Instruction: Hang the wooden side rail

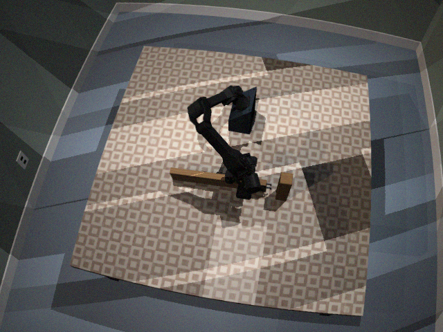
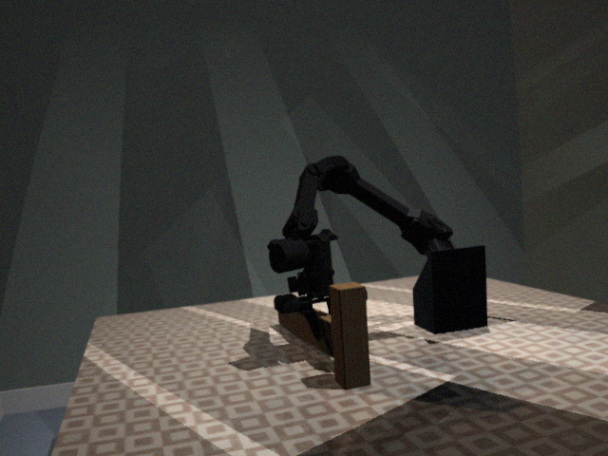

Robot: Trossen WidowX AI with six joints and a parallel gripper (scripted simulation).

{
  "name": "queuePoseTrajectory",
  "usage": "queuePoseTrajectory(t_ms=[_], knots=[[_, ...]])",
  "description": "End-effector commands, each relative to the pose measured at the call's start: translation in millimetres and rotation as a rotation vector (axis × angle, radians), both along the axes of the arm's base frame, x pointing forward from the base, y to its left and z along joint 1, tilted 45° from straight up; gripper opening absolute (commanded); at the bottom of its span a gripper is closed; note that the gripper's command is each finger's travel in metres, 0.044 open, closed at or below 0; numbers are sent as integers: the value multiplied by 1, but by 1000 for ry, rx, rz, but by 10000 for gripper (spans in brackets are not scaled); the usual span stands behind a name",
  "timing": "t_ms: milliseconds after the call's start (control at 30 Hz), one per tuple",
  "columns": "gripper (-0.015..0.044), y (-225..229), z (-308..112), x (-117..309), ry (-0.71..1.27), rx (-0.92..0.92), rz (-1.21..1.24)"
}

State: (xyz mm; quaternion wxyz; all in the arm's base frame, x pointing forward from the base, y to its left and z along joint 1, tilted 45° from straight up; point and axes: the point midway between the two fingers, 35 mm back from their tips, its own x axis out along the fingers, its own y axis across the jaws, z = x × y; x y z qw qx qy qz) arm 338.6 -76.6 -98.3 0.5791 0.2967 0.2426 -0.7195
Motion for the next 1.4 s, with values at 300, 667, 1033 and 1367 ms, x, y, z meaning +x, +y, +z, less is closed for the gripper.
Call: queuePoseTrajectory(t_ms=[300, 667, 1033, 1367], knots=[[0, 7, 5, 5, -17, 2, 8], [0, 8, 6, 5, -17, 2, 8], [0, 9, 7, 6, -17, 2, 8], [0, 9, 6, 7, -17, 2, 8]])
